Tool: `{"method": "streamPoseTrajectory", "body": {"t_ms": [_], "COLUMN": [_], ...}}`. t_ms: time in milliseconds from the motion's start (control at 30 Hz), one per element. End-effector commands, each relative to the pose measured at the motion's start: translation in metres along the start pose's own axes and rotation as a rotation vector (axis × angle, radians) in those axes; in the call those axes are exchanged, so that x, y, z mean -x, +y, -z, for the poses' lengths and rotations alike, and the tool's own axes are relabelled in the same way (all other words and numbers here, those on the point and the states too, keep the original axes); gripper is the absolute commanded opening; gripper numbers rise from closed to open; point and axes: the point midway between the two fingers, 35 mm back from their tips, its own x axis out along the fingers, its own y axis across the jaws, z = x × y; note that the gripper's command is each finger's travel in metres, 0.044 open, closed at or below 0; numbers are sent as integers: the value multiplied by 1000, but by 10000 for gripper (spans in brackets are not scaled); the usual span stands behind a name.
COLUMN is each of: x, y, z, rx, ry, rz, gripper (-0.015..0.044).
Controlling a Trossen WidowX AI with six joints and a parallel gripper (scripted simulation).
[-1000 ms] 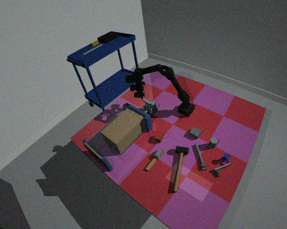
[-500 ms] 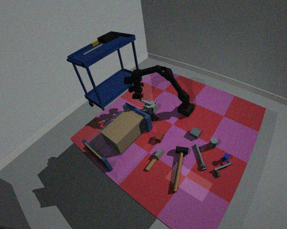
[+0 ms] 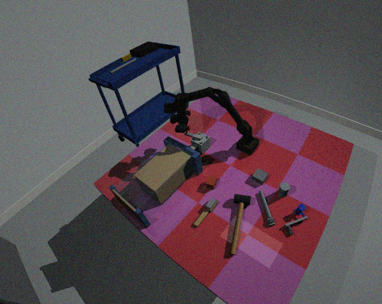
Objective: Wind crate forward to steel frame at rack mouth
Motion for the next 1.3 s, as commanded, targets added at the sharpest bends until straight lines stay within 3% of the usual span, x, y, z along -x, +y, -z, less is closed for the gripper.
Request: {"method": "streamPoseTrajectory", "body": {"t_ms": [0, 1267], "x": [-6, -6], "y": [31, 43], "z": [6, 7], "rx": [41, 41], "ry": [36, 37], "rz": [-51, -53], "gripper": [0, 0]}}
